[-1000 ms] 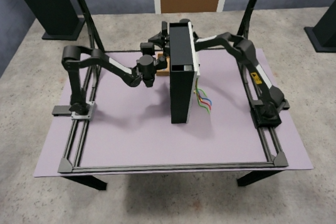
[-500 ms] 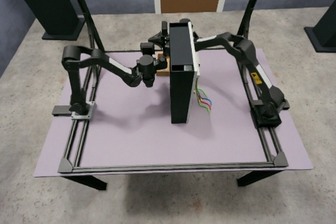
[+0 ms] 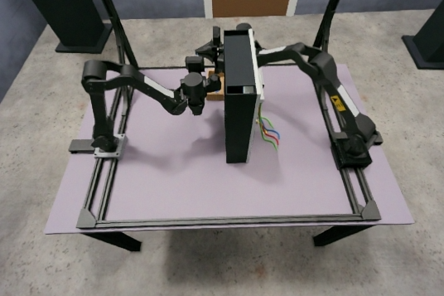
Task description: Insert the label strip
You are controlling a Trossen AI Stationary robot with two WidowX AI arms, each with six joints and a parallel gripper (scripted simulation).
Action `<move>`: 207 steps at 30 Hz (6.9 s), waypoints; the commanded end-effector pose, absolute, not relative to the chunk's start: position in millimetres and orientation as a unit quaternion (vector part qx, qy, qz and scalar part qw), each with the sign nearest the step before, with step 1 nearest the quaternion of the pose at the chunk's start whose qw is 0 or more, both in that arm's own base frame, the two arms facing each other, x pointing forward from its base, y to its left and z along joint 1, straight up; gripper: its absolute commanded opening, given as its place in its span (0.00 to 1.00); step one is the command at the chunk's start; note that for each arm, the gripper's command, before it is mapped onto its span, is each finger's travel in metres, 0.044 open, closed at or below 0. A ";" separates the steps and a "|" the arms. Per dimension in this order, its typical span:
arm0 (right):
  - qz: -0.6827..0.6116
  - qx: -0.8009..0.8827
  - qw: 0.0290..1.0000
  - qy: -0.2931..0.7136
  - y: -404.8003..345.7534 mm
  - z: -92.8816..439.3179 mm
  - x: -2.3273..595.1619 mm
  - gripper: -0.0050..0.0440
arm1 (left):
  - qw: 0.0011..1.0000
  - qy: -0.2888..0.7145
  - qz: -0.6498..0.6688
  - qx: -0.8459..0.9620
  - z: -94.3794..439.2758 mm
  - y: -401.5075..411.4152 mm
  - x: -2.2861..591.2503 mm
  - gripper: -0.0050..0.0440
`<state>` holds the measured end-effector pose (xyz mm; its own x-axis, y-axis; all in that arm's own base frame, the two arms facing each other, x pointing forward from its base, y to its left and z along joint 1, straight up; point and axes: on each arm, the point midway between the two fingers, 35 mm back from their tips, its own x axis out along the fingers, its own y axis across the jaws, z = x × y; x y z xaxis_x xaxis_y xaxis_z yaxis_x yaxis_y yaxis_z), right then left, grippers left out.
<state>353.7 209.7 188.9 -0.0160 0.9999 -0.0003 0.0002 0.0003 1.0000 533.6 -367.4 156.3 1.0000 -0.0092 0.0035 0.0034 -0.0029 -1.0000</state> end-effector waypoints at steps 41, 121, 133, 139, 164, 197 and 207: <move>0.499 0.483 0.598 0.400 135.1 240.5 368.6 0.72 | 0.696 -0.007 -0.014 -0.718 178.3 -399.6 529.9 0.00; 0.064 0.033 0.997 0.002 -53.9 385.7 173.9 1.00 | 0.696 -0.007 -0.014 -0.718 178.3 -399.6 529.9 0.00; 0.000 -0.012 1.000 -0.002 -36.2 386.0 156.7 1.00 | 0.696 -0.007 -0.014 -0.718 178.3 -399.6 529.9 0.00; 0.000 -0.002 1.000 0.000 -39.6 382.9 157.4 1.00 | 0.700 -0.004 -0.011 -0.714 174.4 -400.1 526.5 0.00; 0.000 -0.002 1.000 0.000 -39.6 382.9 157.4 1.00 | 0.717 0.000 -0.014 -0.697 202.5 -390.0 478.1 0.00; 0.000 -0.002 1.000 0.000 -39.6 382.9 157.4 1.00 | 0.725 0.009 -0.017 -0.688 223.3 -346.1 386.9 0.00; 0.000 -0.002 1.000 0.000 -39.6 382.9 157.4 1.00 | 0.726 0.011 -0.018 -0.688 224.4 -327.9 361.4 0.00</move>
<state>157.6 -40.1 379.7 1.0000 -0.0030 0.0007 0.0030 1.0000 0.0051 372.8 -336.2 209.1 0.9991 -0.0414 -0.0100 -0.0067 0.0790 -0.9969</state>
